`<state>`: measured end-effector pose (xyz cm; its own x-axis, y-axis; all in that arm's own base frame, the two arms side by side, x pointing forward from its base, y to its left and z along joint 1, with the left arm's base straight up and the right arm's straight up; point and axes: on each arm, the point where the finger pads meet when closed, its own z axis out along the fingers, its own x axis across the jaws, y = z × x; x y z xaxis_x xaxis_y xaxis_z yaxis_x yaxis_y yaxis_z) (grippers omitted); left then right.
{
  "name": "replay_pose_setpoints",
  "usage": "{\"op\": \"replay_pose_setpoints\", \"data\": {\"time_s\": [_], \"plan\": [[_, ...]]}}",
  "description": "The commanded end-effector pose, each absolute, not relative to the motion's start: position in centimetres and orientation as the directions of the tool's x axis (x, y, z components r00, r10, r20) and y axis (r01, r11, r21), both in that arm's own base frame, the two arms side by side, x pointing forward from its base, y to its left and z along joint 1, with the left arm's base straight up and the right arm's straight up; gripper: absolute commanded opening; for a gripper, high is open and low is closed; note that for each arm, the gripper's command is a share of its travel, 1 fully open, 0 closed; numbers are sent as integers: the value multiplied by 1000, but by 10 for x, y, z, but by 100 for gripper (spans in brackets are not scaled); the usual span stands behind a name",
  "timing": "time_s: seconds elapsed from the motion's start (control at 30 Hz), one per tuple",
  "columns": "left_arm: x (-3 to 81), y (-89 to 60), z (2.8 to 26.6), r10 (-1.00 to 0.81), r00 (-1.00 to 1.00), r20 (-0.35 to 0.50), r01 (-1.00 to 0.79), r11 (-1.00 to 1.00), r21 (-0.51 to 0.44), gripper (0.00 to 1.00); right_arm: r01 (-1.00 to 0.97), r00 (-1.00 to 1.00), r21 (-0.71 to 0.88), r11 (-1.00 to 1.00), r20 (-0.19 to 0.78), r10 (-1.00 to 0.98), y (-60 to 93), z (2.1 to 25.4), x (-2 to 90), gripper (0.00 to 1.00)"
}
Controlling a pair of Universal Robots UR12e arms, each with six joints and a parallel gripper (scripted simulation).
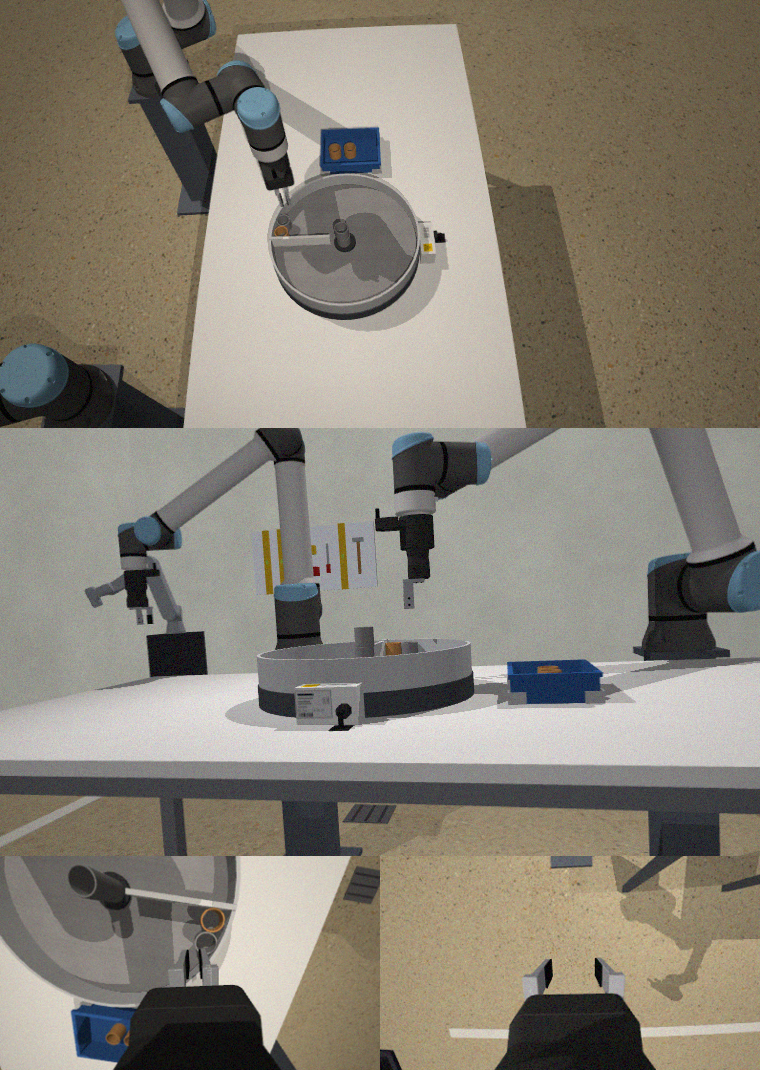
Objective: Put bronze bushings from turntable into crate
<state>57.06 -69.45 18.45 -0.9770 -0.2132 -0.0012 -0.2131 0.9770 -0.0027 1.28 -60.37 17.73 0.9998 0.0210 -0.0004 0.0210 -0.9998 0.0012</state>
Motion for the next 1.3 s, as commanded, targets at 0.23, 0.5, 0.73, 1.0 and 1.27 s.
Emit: {"op": "replay_pose_setpoints", "data": {"time_s": [0.23,0.5,0.73,1.0,1.27], "plan": [[568,-699,185,-208,-978,-1,-208,978,-5,36,22,1000,0,-1000,0,22,-604,177,13,100],[568,-699,184,-208,-978,-1,-208,978,-4,36,22,1000,0,-1000,0,22,-604,177,13,100],[568,-699,184,-208,-978,-1,-208,978,-4,36,22,1000,0,-1000,0,22,-604,177,13,100],[570,-700,184,-208,-978,-1,-208,978,-4,36,22,1000,0,-1000,0,22,-604,177,13,100],[570,-700,183,-208,-978,0,-208,978,-3,36,22,1000,0,-1000,0,22,-604,177,13,100]]}}
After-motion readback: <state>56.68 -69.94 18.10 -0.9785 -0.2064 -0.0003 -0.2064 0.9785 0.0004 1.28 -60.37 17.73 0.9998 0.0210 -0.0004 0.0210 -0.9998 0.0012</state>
